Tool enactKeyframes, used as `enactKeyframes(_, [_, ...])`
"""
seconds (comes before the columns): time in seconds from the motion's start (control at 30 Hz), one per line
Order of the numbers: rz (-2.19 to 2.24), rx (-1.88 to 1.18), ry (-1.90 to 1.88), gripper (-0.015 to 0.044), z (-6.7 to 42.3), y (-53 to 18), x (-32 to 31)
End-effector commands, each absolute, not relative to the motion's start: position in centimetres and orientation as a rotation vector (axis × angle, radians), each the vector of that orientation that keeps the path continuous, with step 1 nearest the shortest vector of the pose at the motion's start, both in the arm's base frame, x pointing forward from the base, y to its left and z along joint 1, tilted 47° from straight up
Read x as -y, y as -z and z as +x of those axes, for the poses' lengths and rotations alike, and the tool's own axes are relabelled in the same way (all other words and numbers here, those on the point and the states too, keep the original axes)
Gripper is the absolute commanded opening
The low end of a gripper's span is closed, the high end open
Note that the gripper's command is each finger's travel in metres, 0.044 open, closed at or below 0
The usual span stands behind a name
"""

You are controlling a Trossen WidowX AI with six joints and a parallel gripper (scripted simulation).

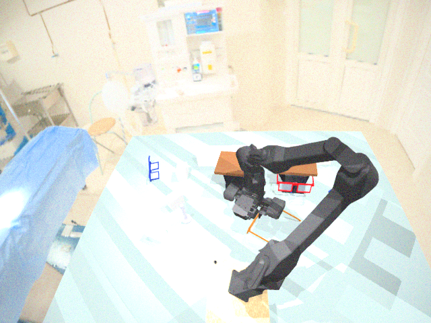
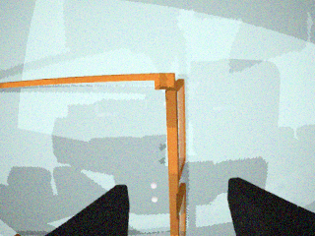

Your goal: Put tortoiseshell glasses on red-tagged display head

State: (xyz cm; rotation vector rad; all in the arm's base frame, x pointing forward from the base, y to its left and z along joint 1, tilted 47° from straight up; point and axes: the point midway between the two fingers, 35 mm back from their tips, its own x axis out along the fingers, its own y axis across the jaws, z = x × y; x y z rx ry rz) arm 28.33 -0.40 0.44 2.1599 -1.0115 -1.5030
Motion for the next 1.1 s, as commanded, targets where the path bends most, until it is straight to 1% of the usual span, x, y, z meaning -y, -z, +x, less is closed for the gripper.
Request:
enactKeyframes(0.0, [2.166, 1.020, 1.505, 0.0147, 28.2, -0.8, 0.5])
enactKeyframes(0.03, [2.166, 1.020, 1.505, 0.0140, 28.2, -0.8, 0.5])
enactKeyframes(0.37, [2.166, 1.020, 1.505, 0.0140, 28.3, -0.6, 0.6])
enactKeyframes(1.07, [2.166, 1.019, 1.507, 0.0140, 29.0, 1.8, 3.0])
